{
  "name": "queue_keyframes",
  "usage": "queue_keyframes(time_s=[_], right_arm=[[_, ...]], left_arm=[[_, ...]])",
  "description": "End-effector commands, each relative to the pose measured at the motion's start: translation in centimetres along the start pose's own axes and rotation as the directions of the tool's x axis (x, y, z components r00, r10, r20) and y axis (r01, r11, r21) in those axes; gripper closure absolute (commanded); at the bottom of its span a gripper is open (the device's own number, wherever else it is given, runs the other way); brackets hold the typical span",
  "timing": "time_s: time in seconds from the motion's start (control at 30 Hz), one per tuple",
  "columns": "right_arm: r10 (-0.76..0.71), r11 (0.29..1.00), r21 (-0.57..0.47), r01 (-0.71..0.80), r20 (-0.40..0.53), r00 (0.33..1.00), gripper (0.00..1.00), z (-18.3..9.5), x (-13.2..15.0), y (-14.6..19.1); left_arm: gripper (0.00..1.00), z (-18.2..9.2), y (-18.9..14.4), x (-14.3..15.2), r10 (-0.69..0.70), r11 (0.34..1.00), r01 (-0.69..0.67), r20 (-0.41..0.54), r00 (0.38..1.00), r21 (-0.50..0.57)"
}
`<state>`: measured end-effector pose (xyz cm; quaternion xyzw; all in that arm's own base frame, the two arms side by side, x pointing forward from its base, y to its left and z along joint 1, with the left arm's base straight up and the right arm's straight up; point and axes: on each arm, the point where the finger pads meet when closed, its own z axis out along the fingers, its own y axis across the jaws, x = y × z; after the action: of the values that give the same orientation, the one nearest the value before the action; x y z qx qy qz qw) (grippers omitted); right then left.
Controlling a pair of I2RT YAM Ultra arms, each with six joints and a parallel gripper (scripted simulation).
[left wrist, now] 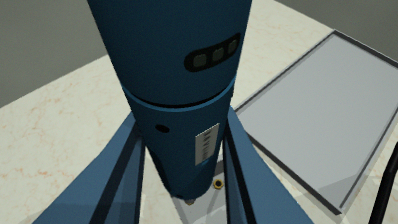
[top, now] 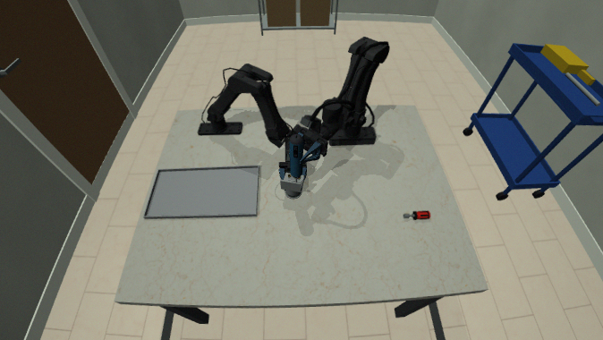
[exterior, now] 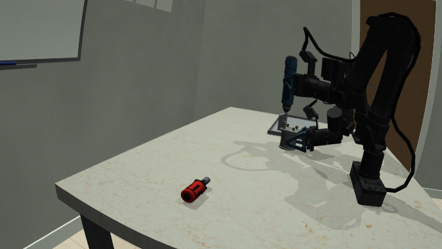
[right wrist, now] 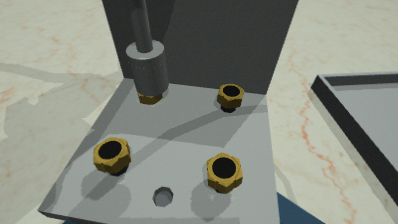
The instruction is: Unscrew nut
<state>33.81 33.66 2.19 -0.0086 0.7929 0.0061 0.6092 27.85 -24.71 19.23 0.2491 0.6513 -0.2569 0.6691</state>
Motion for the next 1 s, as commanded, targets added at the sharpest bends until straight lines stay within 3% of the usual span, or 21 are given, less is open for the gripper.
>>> queue_keyframes(time_s=[0.0,0.97], right_arm=[[0.040,0.999,-0.005,-0.039,0.023,0.999,0.41,0.3,-1.6,0.7],[0.040,0.999,-0.005,-0.039,0.023,0.999,0.41,0.3,-1.6,0.7]], left_arm=[[0.58,0.0,0.1,-2.3,-0.010,1.000,0.010,0.087,0.996,-0.001],[0.58,-0.1,0.1,-1.6,-0.010,1.000,0.010,0.077,0.997,-0.002]])
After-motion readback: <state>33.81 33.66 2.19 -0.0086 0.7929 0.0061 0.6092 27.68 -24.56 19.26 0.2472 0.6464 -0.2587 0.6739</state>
